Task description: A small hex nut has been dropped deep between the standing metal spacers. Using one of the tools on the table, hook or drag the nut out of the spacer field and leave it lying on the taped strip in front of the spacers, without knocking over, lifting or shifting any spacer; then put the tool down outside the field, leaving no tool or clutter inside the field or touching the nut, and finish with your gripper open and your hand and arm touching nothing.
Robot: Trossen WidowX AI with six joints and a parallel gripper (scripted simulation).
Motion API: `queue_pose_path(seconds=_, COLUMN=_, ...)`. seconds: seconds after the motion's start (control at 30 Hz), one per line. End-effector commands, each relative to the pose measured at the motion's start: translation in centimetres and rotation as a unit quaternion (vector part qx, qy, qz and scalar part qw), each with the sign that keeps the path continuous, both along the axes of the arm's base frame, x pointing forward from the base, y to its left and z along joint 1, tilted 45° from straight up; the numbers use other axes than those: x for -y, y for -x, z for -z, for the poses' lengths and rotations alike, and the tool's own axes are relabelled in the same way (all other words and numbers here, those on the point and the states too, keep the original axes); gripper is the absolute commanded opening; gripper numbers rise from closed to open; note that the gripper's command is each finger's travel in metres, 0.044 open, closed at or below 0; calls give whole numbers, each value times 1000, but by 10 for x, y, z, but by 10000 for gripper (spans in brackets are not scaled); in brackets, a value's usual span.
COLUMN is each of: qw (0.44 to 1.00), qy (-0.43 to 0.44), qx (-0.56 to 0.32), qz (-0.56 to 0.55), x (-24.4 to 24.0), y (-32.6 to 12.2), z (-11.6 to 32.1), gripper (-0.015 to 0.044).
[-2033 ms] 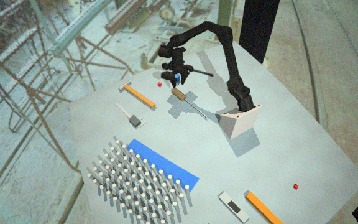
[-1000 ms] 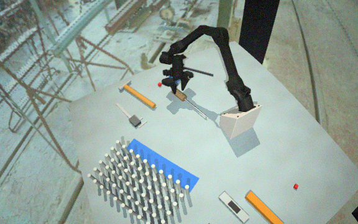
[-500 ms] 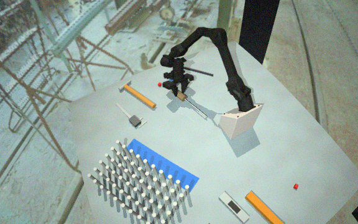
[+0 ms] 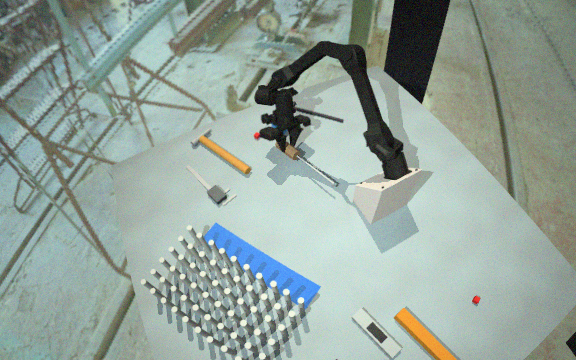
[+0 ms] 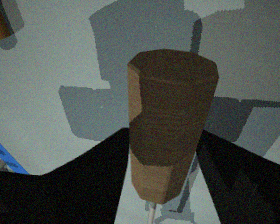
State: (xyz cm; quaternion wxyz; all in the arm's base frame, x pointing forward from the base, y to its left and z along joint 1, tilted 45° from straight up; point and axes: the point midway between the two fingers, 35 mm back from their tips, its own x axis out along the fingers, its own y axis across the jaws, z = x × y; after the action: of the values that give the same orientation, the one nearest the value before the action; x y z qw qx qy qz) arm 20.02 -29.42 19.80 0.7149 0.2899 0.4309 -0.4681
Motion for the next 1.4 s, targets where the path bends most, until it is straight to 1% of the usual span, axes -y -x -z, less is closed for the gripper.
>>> queue_pose_path(seconds=0.0, qw=1000, qy=10, qx=11, qz=-3, x=-22, y=-6, z=-31, gripper=0)
queue_pose_path(seconds=0.17, qw=1000, qy=8, qx=12, qz=-2, x=-57, y=-5, z=-64, gripper=0)
queue_pose_path(seconds=0.37, qw=1000, qy=8, qx=13, qz=-1, x=-99, y=7, z=-98, gripper=0)
queue_pose_path(seconds=0.5, qw=1000, qy=8, qx=14, qz=-1, x=-104, y=9, z=-102, gripper=0)
queue_pose_path(seconds=0.63, qw=1000, qy=6, qx=16, qz=10, x=-105, y=5, z=-98, gripper=0)
queue_pose_path(seconds=0.87, qw=997, qy=1, qx=30, qz=64, x=-116, y=-17, z=-76, gripper=0)
queue_pose_path(seconds=1.37, qw=980, qy=6, qx=78, qz=184, x=-153, y=-55, z=-29, gripper=0)
